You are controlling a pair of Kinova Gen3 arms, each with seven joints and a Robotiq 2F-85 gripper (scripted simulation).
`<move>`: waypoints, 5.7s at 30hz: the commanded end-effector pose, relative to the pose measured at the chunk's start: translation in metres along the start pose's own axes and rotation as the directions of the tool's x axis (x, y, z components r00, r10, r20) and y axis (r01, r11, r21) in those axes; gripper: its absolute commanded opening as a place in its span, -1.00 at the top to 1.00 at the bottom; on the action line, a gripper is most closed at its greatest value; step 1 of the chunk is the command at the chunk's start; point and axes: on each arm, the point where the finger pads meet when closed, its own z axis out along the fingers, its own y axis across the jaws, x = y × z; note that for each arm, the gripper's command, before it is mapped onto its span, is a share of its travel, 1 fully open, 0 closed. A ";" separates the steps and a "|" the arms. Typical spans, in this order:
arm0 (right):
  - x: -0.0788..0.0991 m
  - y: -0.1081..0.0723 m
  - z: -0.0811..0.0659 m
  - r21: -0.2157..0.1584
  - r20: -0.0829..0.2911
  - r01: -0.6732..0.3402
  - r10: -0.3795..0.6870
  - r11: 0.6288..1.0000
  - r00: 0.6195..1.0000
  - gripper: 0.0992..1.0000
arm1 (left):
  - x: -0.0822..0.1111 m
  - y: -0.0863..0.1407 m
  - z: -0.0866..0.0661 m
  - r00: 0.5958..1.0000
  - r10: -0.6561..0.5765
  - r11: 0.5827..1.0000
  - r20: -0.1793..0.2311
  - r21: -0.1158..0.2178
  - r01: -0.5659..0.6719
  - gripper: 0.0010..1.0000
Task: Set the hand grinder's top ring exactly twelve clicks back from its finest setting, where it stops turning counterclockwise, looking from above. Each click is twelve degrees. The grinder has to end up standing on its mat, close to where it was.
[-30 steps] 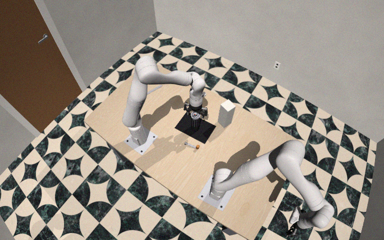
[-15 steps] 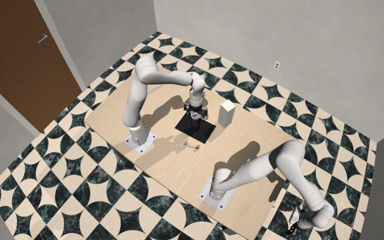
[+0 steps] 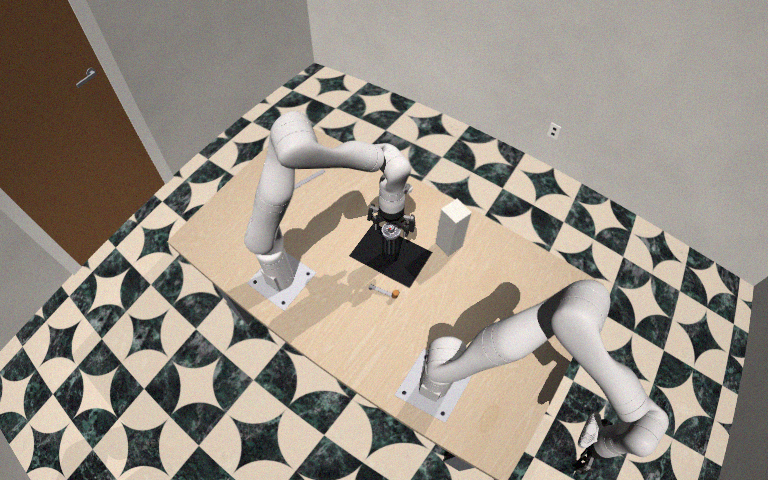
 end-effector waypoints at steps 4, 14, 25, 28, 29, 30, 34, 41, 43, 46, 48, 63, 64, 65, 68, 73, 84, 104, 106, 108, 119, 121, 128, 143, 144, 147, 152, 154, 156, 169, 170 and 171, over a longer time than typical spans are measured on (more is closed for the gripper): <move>0.000 0.000 -0.001 0.000 0.002 0.000 0.000 1.000 1.000 -1.00 | 0.000 0.000 -0.001 1.000 0.000 1.000 -0.001 -0.002 0.000 -1.00; 0.000 0.000 -0.001 0.000 0.002 0.000 0.000 1.000 1.000 -1.00 | 0.000 0.000 -0.001 1.000 0.000 1.000 -0.001 -0.002 0.000 -1.00; 0.000 0.000 -0.001 0.000 0.002 0.000 0.000 1.000 1.000 -1.00 | 0.000 0.000 -0.001 1.000 0.000 1.000 -0.001 -0.002 0.000 -1.00; 0.000 0.000 -0.001 0.000 0.002 0.000 0.000 1.000 1.000 -1.00 | 0.000 0.000 -0.001 1.000 0.000 1.000 -0.001 -0.002 0.000 -1.00; 0.000 0.000 -0.001 0.000 0.002 0.000 0.000 1.000 1.000 -1.00 | 0.000 0.000 -0.001 1.000 0.000 1.000 -0.001 -0.002 0.000 -1.00; 0.000 0.000 -0.001 0.000 0.002 0.000 0.000 1.000 1.000 -1.00 | 0.000 0.000 -0.001 1.000 0.000 1.000 -0.001 -0.002 0.000 -1.00; 0.000 0.000 -0.001 0.000 0.002 0.000 0.000 1.000 1.000 -1.00 | 0.000 0.000 -0.001 1.000 0.000 1.000 -0.001 -0.002 0.000 -1.00; 0.000 0.000 -0.001 0.000 0.002 0.000 0.000 1.000 1.000 -1.00 | 0.000 0.000 -0.001 1.000 0.000 1.000 -0.001 -0.002 0.000 -1.00; 0.000 0.000 -0.001 0.000 0.002 0.000 0.000 1.000 1.000 -1.00 | 0.000 0.000 -0.001 1.000 0.000 1.000 -0.001 -0.002 0.000 -1.00; 0.000 0.000 -0.001 0.000 0.002 0.000 0.000 1.000 1.000 -1.00 | 0.000 0.000 -0.001 1.000 0.000 1.000 -0.001 -0.002 0.000 -1.00; 0.000 0.000 -0.001 0.000 0.002 0.000 0.000 1.000 1.000 -1.00 | 0.000 0.000 -0.001 1.000 0.000 1.000 -0.001 -0.002 0.000 -0.32; 0.000 0.000 -0.001 0.000 0.002 0.000 0.000 1.000 1.000 -1.00 | 0.000 0.000 -0.001 1.000 0.000 1.000 -0.001 -0.002 0.000 -0.32; 0.000 0.000 -0.001 0.000 0.002 0.000 0.000 1.000 1.000 -1.00 | 0.000 0.000 -0.001 1.000 0.000 1.000 -0.001 -0.002 0.000 -0.32; 0.000 0.000 -0.001 0.000 0.002 0.000 0.000 1.000 1.000 -1.00 | 0.000 0.000 -0.001 1.000 0.000 1.000 -0.001 -0.002 0.000 -0.32; 0.000 0.000 -0.001 0.000 0.002 0.000 0.000 1.000 1.000 -1.00 | 0.000 0.000 -0.001 1.000 0.000 1.000 -0.001 -0.002 0.000 -0.32; 0.000 0.000 -0.001 0.000 0.002 0.000 0.000 1.000 1.000 -1.00 | 0.000 0.000 -0.001 1.000 0.000 1.000 -0.001 -0.002 0.000 -0.32; 0.000 0.000 -0.001 0.000 0.002 0.000 0.000 1.000 1.000 -1.00 | 0.000 0.000 -0.001 1.000 0.000 1.000 -0.001 -0.002 0.000 -0.32; 0.000 0.000 -0.001 0.000 0.002 0.000 0.000 1.000 1.000 -1.00 | 0.000 0.000 0.000 1.000 0.024 1.000 -0.001 -0.002 -0.024 -0.32; 0.000 0.000 -0.001 0.000 0.002 0.000 0.000 1.000 1.000 -1.00 | 0.000 0.000 0.000 1.000 0.031 1.000 -0.001 -0.002 -0.031 -0.32; 0.000 0.000 -0.001 0.000 0.002 0.000 0.000 1.000 1.000 -1.00 | 0.000 0.000 0.000 1.000 0.031 1.000 -0.001 -0.002 -0.031 -0.32; 0.000 0.000 -0.001 0.000 0.002 0.000 0.000 1.000 1.000 -1.00 | 0.000 0.000 0.000 0.996 0.087 0.996 -0.001 -0.002 -0.087 -0.32; 0.000 0.000 -0.001 0.000 0.002 0.000 0.000 1.000 1.000 -1.00 | 0.000 0.000 0.000 0.995 0.101 0.995 -0.001 -0.002 -0.101 -0.32; 0.000 0.000 -0.001 0.000 0.002 0.000 0.000 1.000 1.000 -1.00 | 0.000 0.000 0.000 0.990 0.141 0.990 -0.001 -0.002 -0.141 -0.32; 0.000 0.000 -0.001 0.000 0.002 0.000 0.000 1.000 1.000 -1.00 | 0.000 0.000 0.000 0.959 0.282 0.959 -0.001 -0.001 -0.282 -0.32; 0.000 0.000 -0.001 0.000 0.002 0.000 0.000 1.000 1.000 -1.00 | 0.000 0.000 0.000 0.956 0.294 0.956 -0.001 -0.001 -0.294 -0.32; 0.000 0.000 -0.001 0.000 0.002 0.000 0.000 1.000 1.000 -1.00 | 0.000 0.000 0.000 0.943 0.334 0.943 -0.001 -0.001 -0.334 -0.32; 0.000 0.000 -0.001 0.000 0.002 0.000 0.000 1.000 1.000 -1.00 | 0.000 0.000 0.000 0.915 0.403 0.915 -0.002 -0.001 -0.403 -0.32; 0.000 0.000 -0.001 0.000 0.002 0.000 0.000 1.000 1.000 -1.00 | 0.000 0.000 0.000 0.902 0.432 0.902 -0.002 -0.001 -0.432 -0.32; 0.000 0.000 -0.001 0.000 0.002 0.000 0.000 1.000 1.000 -1.00 | 0.000 0.000 0.000 0.887 0.461 0.887 -0.002 -0.001 -0.461 -0.32; 0.000 0.000 -0.001 0.000 0.002 0.000 0.000 1.000 1.000 -1.00 | 0.000 0.000 0.000 0.781 0.625 0.781 -0.002 -0.001 -0.625 -0.32; 0.000 0.000 -0.001 0.000 0.002 0.000 0.000 1.000 1.000 -1.00 | 0.000 0.000 0.000 0.769 0.639 0.769 -0.002 -0.001 -0.639 -0.32; 0.000 0.000 -0.001 0.000 0.002 0.000 0.000 1.000 1.000 -1.00 | 0.000 0.000 0.000 0.757 0.654 0.757 -0.002 -0.001 -0.654 -0.32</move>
